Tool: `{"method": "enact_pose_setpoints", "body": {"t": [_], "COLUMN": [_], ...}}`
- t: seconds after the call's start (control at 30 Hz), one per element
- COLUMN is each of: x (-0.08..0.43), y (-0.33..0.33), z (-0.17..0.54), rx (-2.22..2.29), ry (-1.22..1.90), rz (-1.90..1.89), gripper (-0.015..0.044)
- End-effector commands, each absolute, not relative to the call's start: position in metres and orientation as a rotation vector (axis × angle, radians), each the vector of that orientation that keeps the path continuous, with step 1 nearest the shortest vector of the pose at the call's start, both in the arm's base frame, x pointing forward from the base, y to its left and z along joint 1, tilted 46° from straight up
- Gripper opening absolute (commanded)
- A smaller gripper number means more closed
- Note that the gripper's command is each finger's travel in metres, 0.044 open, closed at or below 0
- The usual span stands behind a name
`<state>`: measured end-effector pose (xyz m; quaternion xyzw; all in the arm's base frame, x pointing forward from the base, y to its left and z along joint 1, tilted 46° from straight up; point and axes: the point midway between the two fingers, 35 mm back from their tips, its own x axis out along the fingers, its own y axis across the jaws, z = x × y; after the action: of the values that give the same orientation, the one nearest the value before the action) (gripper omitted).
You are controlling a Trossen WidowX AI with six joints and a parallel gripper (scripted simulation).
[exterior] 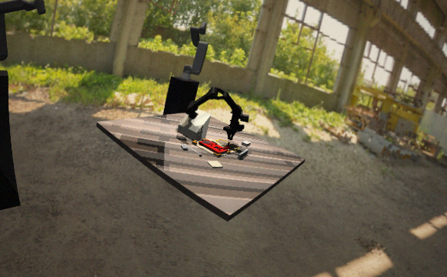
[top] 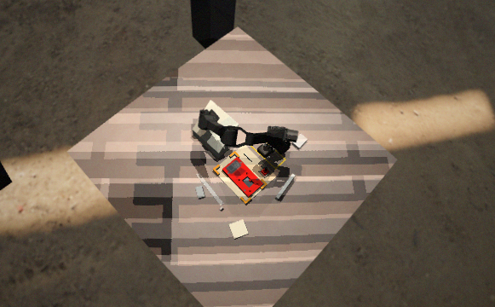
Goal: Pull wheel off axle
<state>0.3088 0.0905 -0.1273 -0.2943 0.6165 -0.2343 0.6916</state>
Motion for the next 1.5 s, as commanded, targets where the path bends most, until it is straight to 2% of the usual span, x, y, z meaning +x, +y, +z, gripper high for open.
{"method": "enact_pose_setpoints", "body": {"t": [0.0, 0.3, 0.67, 1.03, 1.2, 1.37, 1.47], "x": [0.306, 0.306, 0.308, 0.301, 0.268, 0.221, 0.215], "y": [0.068, 0.05, 0.055, 0.096, 0.098, 0.096, 0.095], "z": [-0.147, -0.162, -0.158, -0.118, -0.099, -0.069, -0.065], "rx": [-0.68, -0.683, -0.669, -0.68, -0.687, -0.682, -0.682], "ry": [1.394, 1.393, 1.393, 1.394, 1.394, 1.399, 1.399], "rz": [-0.531, -0.535, -0.537, -0.532, -0.521, -0.529, -0.53], "gripper": [0.0, 0.0, 0.0289, 0.03, 0.0431, 0.044, 0.044]}}
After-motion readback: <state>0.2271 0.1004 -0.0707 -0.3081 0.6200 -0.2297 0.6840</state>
